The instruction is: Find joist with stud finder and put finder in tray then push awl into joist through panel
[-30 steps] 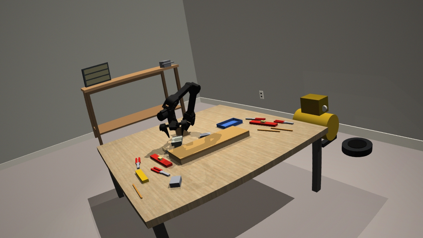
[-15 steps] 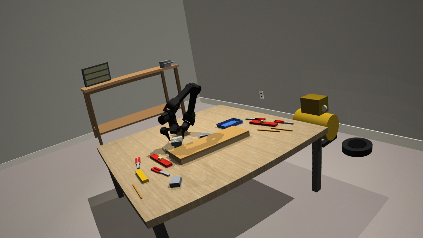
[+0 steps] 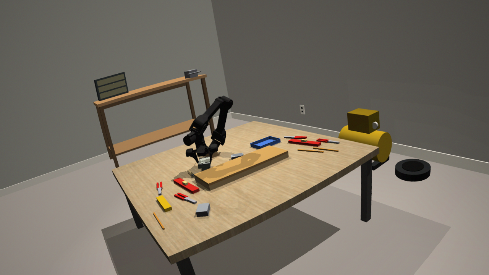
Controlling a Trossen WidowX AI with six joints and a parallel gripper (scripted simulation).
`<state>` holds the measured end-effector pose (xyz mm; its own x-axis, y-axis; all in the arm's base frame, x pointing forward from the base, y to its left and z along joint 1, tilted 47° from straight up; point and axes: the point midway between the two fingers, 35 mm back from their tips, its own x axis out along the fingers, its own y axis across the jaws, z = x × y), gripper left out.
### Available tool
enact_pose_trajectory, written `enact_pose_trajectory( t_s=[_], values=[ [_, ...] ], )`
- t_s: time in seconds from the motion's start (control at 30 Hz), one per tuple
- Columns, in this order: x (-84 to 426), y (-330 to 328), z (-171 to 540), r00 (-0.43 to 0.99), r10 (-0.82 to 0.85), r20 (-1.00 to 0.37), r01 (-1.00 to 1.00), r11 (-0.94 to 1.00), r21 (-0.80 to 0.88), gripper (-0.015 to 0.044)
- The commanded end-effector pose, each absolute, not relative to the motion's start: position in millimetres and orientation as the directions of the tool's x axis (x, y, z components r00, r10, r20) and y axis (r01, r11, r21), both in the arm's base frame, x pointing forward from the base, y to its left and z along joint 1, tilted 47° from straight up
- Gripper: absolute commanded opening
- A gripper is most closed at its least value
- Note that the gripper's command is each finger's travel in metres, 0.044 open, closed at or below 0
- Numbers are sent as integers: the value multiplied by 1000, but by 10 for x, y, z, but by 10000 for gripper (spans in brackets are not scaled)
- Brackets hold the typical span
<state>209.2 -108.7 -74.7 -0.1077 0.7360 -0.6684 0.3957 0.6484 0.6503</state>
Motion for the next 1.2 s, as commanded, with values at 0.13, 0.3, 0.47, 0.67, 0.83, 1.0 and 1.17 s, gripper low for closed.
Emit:
enact_pose_trajectory(
  t_s=[0.13, 0.3, 0.47, 0.67, 0.83, 1.0, 1.17],
  values=[
    [2083, -1079, -755, -109, 736, -668, 400, 648, 649, 281],
    [2087, -1109, -728, -109, 736, -668, 400, 648, 648, 150],
    [2093, -1174, -669, -109, 736, -668, 400, 648, 648, 19],
    [2097, -1251, -596, -109, 736, -668, 400, 648, 648, 0],
    [2098, -1315, -532, -110, 736, -668, 401, 648, 648, 0],
    [2097, -1333, -513, -110, 736, -668, 401, 648, 648, 0],
    [2087, -1353, -531, -110, 735, -669, 401, 648, 647, 0]
  ],
)
